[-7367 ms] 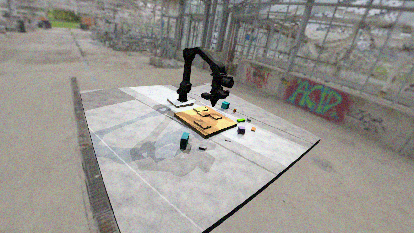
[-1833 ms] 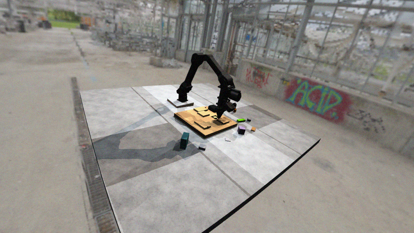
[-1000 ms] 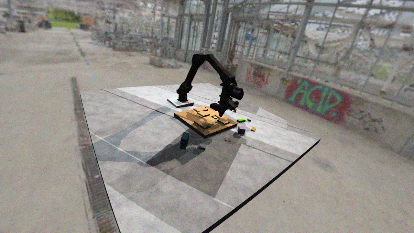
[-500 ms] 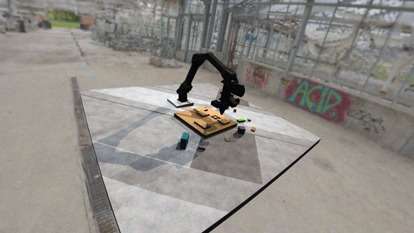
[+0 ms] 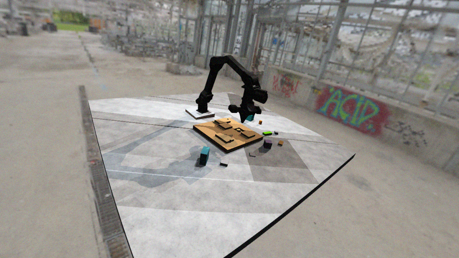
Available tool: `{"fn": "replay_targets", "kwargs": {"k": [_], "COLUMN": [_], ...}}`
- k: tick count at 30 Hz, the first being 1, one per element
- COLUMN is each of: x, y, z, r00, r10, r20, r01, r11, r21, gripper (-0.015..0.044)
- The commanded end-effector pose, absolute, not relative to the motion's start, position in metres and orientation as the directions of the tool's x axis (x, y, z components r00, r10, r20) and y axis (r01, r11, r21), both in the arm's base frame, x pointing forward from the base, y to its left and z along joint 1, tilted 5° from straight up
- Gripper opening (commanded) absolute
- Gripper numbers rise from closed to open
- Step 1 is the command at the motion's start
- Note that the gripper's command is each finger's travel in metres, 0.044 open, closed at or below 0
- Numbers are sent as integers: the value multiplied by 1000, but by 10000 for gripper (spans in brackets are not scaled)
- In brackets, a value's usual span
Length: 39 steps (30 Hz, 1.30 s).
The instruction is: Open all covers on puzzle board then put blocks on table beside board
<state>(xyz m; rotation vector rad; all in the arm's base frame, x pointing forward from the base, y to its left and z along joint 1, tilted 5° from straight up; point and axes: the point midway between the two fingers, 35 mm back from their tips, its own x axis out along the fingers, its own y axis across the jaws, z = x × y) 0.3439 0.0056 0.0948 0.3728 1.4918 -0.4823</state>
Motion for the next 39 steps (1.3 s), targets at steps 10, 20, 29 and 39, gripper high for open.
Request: {"fn": "replay_targets", "kwargs": {"k": [10, 20, 29, 39], "x": [272, 264, 264, 264], "y": [11, 11, 11, 11], "z": [100, 99, 99, 99], "r00": [26, 26, 26, 26], "r10": [-78, -78, -78, -78], "r20": [-997, -997, -997, -997], "r01": [1000, 995, 995, 995], "r11": [14, -99, -99, -99], "r21": [25, 33, 33, 33], "gripper": [0, 0, 0, 0]}}
